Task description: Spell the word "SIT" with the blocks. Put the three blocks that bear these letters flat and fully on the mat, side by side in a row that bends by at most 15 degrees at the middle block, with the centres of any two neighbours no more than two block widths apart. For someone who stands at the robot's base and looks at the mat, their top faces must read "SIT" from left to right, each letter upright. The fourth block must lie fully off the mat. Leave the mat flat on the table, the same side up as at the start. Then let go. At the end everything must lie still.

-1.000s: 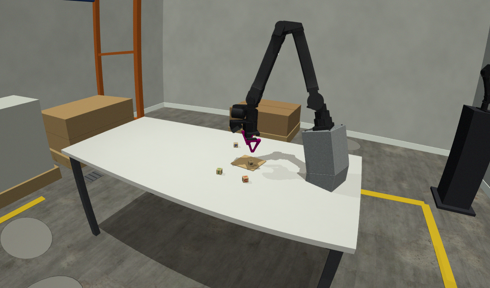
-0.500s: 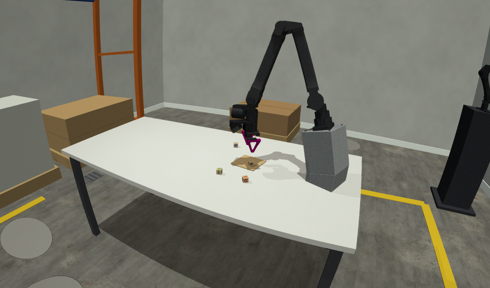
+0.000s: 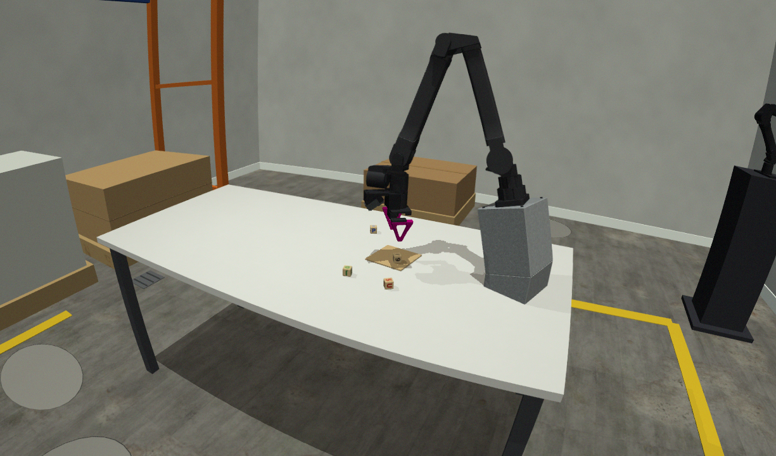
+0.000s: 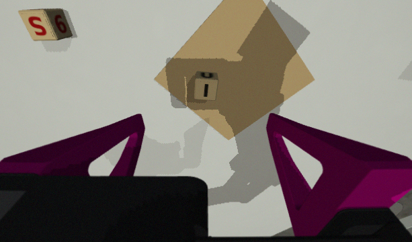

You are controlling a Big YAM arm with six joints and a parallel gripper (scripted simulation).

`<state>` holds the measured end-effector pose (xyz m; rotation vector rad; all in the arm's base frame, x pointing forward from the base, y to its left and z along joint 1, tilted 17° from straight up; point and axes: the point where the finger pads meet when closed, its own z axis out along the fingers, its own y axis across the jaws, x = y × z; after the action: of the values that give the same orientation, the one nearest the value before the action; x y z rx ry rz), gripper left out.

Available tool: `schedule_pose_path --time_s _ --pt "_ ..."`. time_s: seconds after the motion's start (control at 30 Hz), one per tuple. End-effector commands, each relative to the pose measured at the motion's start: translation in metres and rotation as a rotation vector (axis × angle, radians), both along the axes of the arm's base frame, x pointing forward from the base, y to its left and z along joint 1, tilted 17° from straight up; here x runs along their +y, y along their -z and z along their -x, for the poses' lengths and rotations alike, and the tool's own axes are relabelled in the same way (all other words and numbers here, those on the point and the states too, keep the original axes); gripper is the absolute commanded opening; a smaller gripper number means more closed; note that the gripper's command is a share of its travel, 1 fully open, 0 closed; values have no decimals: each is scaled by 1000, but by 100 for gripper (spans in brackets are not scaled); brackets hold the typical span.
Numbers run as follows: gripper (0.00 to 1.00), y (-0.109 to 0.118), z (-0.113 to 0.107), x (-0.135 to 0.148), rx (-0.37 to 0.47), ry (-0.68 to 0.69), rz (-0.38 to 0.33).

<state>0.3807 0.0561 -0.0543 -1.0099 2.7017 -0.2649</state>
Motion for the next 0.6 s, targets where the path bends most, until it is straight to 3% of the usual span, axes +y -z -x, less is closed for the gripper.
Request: schedule_pose_path --time_s 0.0,0.27,0.57 --pt "100 3 -4 -3 8 23 -1" --pt "100 3 -4 -4 8 18 0" --pt "100 13 6 -12 18 -90 29"
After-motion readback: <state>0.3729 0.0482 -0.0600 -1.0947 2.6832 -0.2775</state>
